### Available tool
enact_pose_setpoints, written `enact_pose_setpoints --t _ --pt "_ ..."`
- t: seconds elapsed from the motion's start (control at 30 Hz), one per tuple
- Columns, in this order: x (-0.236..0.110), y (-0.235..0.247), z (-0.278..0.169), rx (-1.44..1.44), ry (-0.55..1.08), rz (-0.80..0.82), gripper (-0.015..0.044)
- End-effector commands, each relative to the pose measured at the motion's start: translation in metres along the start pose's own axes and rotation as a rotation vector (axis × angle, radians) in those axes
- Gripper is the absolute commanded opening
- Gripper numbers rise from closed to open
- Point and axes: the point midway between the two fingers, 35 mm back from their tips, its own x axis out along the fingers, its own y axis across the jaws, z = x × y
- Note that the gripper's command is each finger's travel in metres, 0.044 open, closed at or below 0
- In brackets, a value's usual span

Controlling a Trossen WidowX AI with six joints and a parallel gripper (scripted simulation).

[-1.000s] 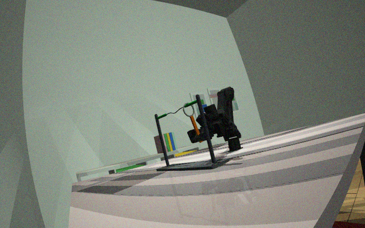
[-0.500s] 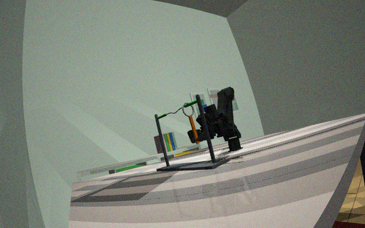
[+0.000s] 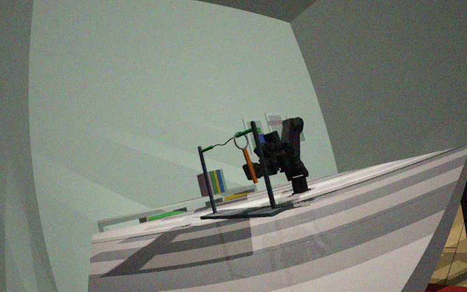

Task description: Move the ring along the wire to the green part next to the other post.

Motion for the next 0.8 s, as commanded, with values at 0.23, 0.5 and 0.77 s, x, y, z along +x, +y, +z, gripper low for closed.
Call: enact_pose_setpoints --t 0.23,0.5,0.77 --pt "-0.017 -0.001 -0.002 0.004 0.001 -0.007 0.0160" --pt "-0.029 -0.002 -0.004 0.005 0.002 -0.008 0.0160" --pt "-0.031 -0.002 -0.004 0.005 0.002 -0.008 0.0160"
